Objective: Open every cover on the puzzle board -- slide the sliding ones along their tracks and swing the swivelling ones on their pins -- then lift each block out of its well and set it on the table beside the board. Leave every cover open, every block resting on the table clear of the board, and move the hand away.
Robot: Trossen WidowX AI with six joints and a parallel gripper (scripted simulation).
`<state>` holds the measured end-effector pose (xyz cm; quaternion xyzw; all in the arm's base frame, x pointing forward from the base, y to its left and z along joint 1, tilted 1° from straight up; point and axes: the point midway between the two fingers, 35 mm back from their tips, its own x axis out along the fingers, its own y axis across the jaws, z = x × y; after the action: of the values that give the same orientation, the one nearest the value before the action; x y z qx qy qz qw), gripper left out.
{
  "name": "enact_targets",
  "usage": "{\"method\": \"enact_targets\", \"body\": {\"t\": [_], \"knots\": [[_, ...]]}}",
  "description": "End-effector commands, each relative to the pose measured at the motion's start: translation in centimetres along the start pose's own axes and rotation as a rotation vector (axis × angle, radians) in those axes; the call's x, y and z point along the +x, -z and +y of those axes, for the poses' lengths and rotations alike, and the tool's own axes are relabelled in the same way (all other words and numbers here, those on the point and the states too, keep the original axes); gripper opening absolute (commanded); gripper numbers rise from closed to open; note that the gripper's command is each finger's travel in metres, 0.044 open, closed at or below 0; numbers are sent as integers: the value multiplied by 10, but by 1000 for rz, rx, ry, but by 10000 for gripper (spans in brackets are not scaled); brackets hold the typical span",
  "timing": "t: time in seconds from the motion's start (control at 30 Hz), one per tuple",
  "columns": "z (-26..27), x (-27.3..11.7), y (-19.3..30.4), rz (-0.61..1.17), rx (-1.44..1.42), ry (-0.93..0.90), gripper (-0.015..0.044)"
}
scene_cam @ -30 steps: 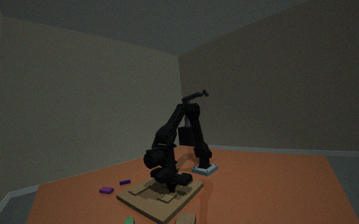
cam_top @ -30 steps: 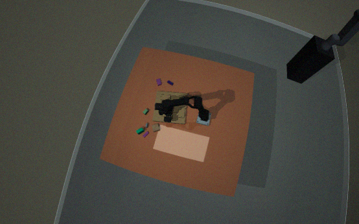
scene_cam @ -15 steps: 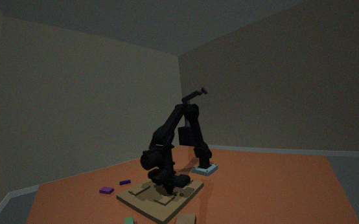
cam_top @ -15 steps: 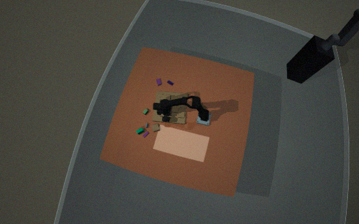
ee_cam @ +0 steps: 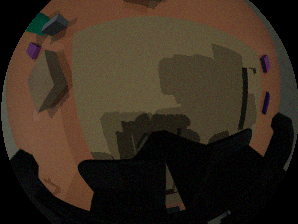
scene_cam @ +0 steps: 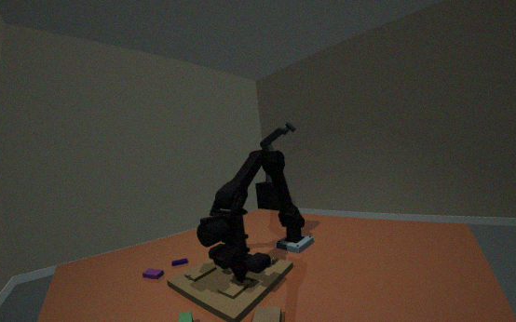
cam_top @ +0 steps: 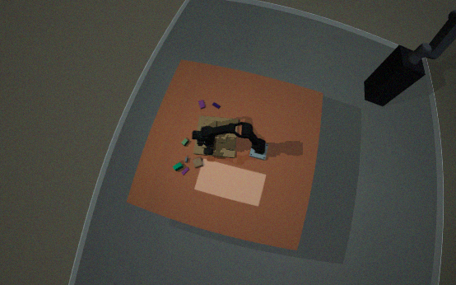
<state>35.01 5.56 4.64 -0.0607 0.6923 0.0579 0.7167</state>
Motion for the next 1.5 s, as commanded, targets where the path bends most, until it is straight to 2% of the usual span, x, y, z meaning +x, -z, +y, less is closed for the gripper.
{"method": "enact_targets", "body": {"t": [0.0,0.73,1.47], "knots": [[1,-3,-8,-11,5,-6,0],[1,-2,-28,-13,5,-6,0],[0,-31,-31,-13,5,-6,0]]}}
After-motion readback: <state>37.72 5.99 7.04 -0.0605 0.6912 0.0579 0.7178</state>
